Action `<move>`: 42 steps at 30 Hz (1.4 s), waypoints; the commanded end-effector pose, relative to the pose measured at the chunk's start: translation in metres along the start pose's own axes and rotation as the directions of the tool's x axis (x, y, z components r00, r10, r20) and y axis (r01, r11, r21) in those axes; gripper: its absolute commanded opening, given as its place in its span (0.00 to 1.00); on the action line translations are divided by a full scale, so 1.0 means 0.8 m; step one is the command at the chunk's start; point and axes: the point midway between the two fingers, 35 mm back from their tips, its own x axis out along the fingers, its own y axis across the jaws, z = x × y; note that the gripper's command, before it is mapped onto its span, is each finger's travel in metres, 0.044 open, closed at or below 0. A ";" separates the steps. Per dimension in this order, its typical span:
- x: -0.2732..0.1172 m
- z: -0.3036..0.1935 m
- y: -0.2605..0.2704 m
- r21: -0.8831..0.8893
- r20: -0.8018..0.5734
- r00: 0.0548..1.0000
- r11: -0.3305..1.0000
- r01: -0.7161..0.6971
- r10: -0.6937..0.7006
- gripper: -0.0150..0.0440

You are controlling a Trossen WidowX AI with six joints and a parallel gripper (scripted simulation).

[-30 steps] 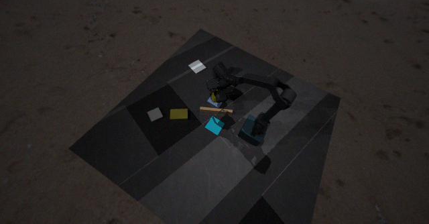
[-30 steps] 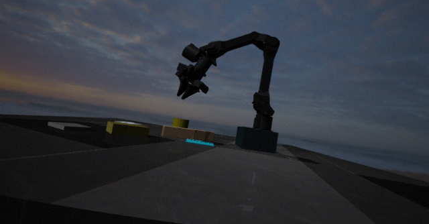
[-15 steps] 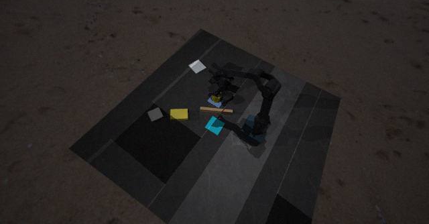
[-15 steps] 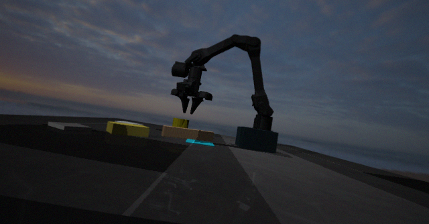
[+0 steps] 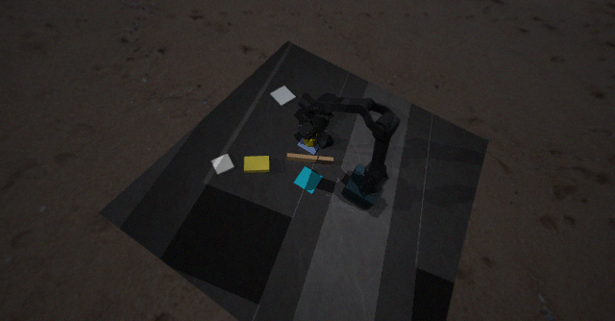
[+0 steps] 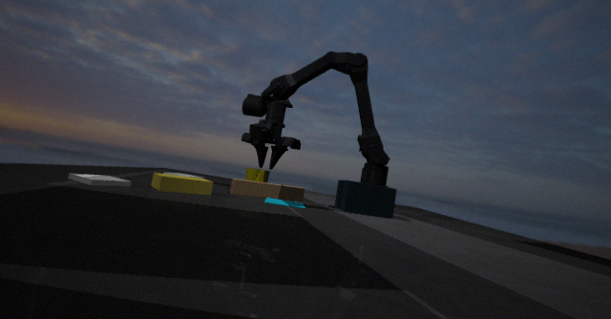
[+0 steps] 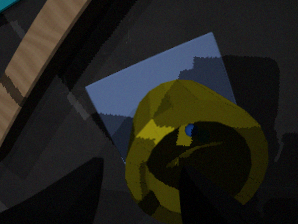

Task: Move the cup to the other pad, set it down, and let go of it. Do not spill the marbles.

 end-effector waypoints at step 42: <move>0.053 -0.002 0.003 0.000 -0.002 1.000 1.000 -0.005 0.005 0.39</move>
